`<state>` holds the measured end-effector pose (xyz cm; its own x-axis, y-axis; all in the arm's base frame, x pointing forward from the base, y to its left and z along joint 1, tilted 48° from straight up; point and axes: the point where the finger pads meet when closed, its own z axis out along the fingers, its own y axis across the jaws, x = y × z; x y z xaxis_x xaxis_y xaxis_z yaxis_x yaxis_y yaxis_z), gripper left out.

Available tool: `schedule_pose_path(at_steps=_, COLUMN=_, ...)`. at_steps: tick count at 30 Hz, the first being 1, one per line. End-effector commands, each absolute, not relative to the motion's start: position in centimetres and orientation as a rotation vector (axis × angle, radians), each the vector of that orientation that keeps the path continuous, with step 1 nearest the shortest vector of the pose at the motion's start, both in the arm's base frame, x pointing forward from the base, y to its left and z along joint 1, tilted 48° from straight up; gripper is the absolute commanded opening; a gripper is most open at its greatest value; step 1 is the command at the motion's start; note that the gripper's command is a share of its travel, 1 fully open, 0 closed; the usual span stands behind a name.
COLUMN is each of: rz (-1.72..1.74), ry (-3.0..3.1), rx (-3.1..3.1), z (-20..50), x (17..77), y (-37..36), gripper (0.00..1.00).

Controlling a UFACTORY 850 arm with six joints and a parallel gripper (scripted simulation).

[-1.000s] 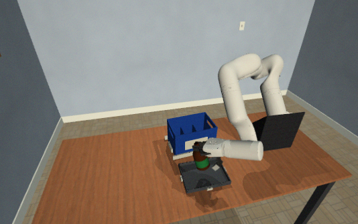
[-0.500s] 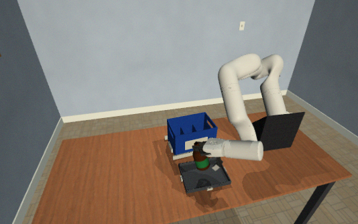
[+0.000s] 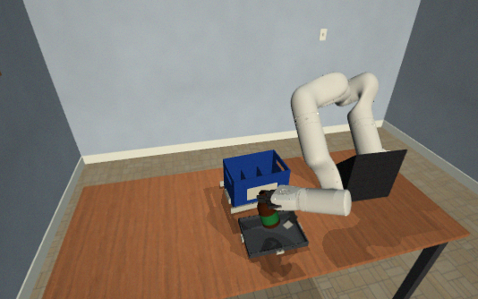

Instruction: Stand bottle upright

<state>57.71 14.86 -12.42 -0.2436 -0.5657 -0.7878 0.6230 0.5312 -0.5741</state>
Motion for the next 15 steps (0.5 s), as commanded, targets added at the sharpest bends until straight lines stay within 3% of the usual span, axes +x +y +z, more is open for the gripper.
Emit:
schedule_pose_path(at_steps=1, rz=-1.113, ry=1.434, rx=0.054, z=-12.49, x=57.77, y=14.79, gripper=0.0)
schedule_pose_path(at_steps=15, rz=-1.113, ry=1.434, rx=0.054, z=-13.27, x=57.8, y=13.91, gripper=0.0)
